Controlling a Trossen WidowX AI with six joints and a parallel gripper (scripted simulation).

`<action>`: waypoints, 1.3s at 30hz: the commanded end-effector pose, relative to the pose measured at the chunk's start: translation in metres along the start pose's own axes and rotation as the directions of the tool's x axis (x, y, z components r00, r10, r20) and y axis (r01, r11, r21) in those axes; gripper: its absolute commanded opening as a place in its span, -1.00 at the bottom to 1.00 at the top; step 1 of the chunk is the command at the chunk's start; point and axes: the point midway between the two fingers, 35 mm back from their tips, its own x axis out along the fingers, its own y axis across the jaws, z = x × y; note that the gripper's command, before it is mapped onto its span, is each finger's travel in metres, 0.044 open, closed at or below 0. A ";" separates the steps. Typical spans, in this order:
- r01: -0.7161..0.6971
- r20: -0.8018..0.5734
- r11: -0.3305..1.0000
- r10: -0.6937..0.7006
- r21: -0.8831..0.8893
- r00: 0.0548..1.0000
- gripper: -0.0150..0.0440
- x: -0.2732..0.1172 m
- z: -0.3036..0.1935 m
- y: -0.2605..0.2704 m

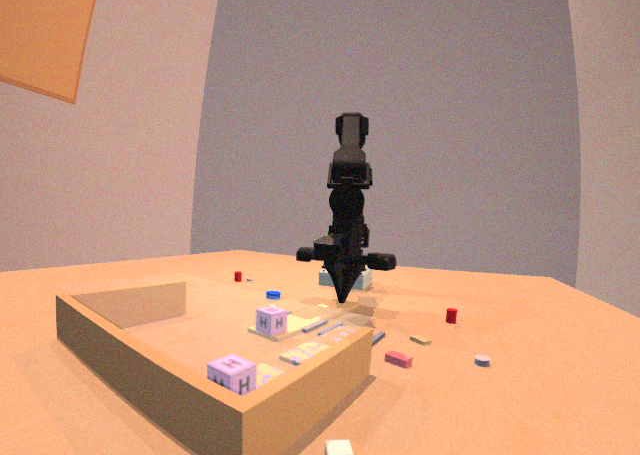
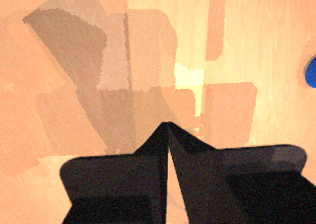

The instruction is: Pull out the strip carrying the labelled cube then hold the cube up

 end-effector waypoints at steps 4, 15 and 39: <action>0.009 -0.038 1.000 -0.009 -0.001 0.999 -0.49 0.006 -0.020 -0.002; 0.009 -0.038 1.000 -0.009 -0.001 0.999 -0.49 0.005 -0.028 -0.002; 0.001 -0.004 1.000 -0.002 -0.003 1.000 -0.49 -0.002 -0.016 0.001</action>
